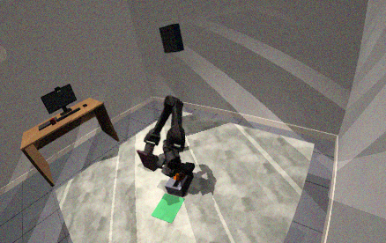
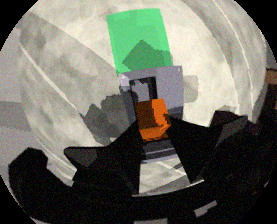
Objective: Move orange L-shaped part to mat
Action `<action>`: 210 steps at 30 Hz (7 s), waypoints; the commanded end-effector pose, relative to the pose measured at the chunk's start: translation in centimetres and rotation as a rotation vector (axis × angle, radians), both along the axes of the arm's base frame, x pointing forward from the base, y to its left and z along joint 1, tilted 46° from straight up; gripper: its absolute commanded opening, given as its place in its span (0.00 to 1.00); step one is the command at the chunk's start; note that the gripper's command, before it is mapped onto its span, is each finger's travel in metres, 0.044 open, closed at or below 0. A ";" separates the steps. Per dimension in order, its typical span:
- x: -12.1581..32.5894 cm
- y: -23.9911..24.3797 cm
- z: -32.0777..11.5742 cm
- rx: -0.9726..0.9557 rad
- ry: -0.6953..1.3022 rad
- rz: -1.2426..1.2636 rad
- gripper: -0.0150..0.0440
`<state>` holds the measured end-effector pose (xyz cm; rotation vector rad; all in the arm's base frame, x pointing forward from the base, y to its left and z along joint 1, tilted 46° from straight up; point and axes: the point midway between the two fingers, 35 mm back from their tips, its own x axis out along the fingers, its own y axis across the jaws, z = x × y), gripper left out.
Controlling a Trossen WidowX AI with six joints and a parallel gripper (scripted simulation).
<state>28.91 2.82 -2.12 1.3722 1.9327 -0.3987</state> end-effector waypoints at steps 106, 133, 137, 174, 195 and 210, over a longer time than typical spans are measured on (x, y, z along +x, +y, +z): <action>6.1 -15.0 -7.2 -0.013 -0.014 -0.001 0.25; 5.5 -12.1 -10.2 -0.011 -0.015 -0.001 0.25; 5.4 -11.6 -10.7 -0.011 -0.015 -0.001 0.25; 5.0 -10.2 -12.2 -0.012 -0.016 0.004 0.25; 6.4 -16.1 -6.0 -0.013 -0.014 -0.001 0.93; 6.4 -15.9 -6.5 -0.015 -0.020 -0.014 0.93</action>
